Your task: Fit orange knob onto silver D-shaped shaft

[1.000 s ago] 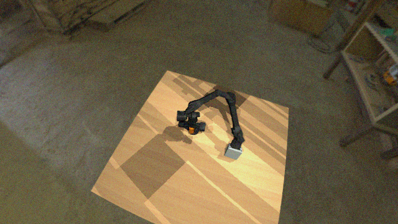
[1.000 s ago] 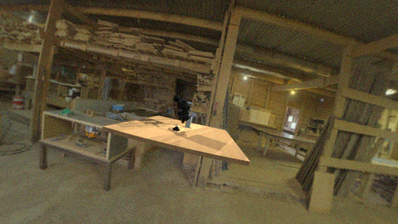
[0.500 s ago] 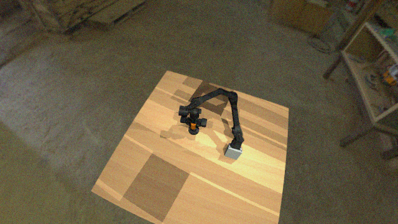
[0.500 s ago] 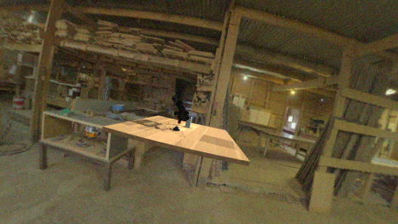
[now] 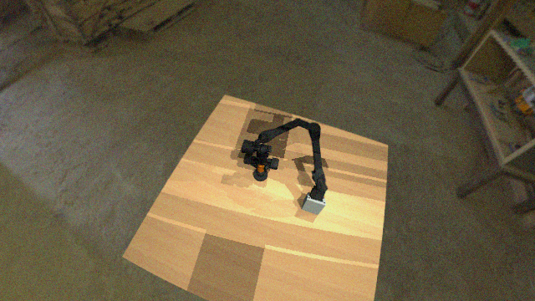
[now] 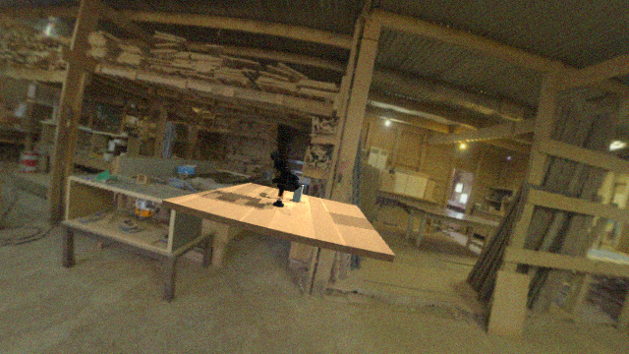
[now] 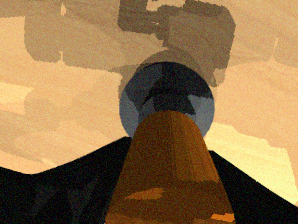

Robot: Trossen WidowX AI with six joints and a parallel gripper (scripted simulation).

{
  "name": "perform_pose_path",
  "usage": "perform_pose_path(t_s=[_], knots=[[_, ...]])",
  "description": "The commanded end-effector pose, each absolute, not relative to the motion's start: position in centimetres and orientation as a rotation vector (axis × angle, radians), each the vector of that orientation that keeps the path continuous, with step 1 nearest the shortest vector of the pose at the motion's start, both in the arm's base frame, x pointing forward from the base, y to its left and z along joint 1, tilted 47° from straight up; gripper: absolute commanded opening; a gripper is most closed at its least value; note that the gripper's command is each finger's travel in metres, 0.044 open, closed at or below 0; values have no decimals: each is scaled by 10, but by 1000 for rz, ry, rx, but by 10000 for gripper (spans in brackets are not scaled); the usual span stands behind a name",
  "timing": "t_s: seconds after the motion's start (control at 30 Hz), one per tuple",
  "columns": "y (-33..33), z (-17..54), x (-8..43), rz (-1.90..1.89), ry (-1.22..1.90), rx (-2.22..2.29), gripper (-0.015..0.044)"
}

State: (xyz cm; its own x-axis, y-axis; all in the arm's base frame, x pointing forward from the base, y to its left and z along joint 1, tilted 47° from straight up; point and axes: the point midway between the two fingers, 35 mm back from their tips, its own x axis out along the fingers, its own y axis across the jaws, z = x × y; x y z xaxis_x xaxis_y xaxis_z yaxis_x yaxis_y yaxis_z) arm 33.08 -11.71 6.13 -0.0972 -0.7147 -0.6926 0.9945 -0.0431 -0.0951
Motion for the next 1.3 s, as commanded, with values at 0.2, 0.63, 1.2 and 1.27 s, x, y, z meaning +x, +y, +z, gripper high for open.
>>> perform_pose_path(t_s=[0.2, 0.63, 1.2, 1.27], knots=[[-125, 56, 330, -1562, 662, 548, 0], [-127, 54, 330, -1562, 662, 547, 0], [-123, 56, 329, -1551, 681, 529, 0], [-123, 56, 329, -1526, 725, 484, 0]])
